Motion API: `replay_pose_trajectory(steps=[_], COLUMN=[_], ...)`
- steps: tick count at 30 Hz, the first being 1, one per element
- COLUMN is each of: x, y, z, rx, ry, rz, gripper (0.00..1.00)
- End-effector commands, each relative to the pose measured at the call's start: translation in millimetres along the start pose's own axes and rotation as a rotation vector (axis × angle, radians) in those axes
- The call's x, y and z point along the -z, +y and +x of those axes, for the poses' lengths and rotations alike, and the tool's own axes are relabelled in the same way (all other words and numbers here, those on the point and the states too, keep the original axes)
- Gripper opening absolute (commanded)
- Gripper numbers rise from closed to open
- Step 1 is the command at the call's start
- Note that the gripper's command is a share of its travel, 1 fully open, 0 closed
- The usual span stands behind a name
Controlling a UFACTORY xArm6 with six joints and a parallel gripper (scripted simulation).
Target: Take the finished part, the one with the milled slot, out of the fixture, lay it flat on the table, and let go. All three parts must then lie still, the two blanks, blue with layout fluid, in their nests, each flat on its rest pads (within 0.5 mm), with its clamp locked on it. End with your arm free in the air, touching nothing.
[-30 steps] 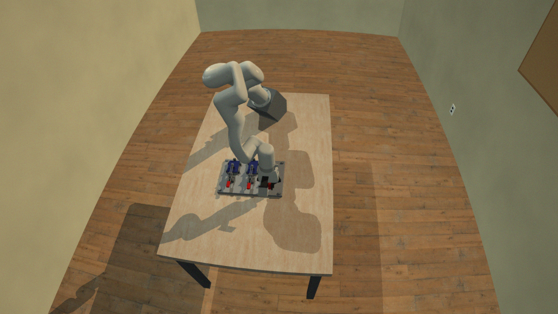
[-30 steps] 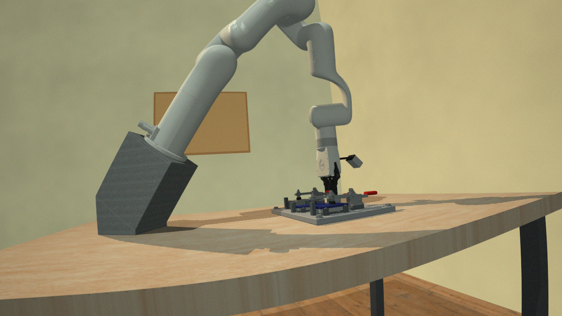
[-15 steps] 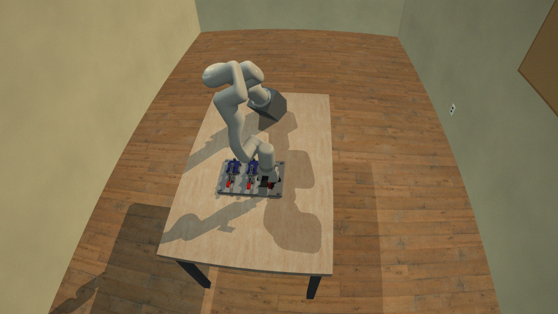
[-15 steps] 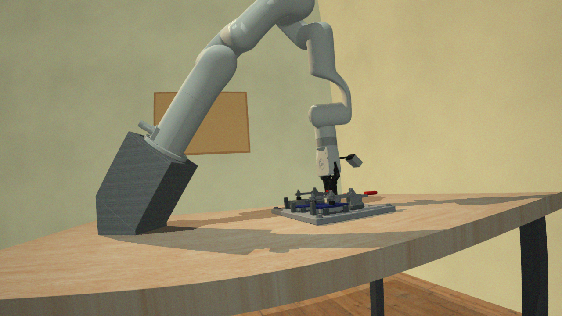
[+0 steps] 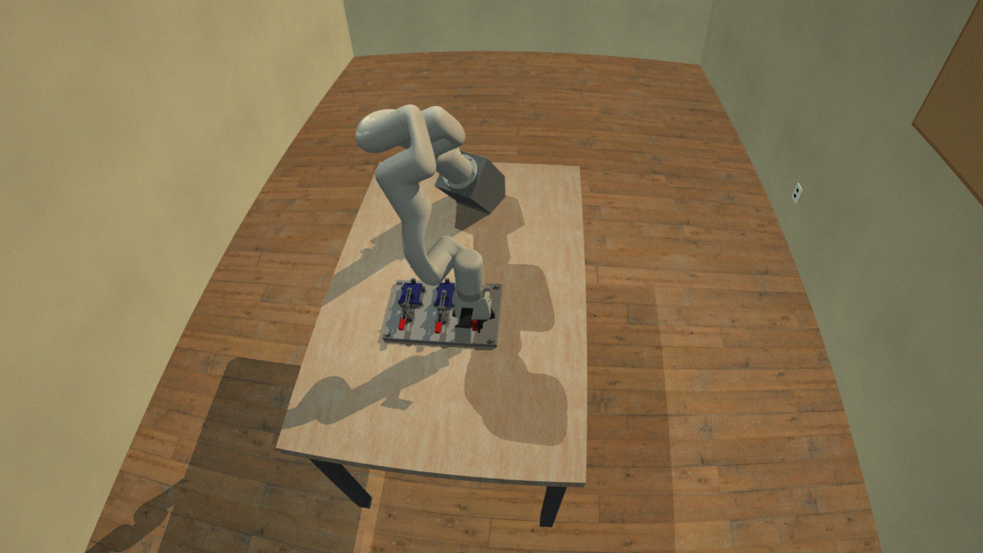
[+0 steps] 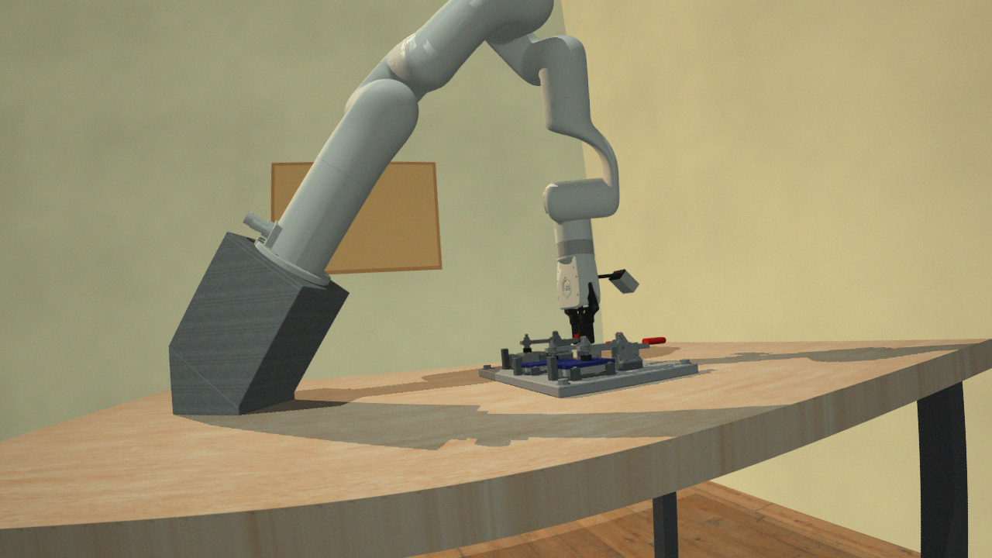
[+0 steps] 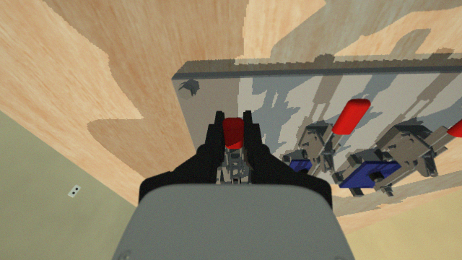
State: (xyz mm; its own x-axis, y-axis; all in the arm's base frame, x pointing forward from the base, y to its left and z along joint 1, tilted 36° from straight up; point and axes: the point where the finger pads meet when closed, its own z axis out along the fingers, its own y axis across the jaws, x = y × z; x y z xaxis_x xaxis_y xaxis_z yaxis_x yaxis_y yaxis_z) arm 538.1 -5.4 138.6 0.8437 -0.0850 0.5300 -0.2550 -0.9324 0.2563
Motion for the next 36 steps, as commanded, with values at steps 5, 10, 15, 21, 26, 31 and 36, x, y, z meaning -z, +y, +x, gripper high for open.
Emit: replay_pose_trajectory(steps=[5,10,15,21,26,31,36], x=[5.0,8.1,10.6,13.8,16.9,19.5,21.0], y=[-0.4,-0.4,-0.4,-0.4,-0.4,-0.4,-0.4], z=[-0.8,-3.0,-5.0,-8.1,-11.5,-15.4,-17.7], rx=[0.000,0.000,0.000,0.000,0.000,0.000,0.000], ry=[0.003,0.003,0.003,0.003,0.003,0.003,0.003], rz=[0.001,0.001,0.001,0.001,0.001,0.001,0.001], gripper=[0.00,0.00,0.00,0.00,0.00,0.00,0.00])
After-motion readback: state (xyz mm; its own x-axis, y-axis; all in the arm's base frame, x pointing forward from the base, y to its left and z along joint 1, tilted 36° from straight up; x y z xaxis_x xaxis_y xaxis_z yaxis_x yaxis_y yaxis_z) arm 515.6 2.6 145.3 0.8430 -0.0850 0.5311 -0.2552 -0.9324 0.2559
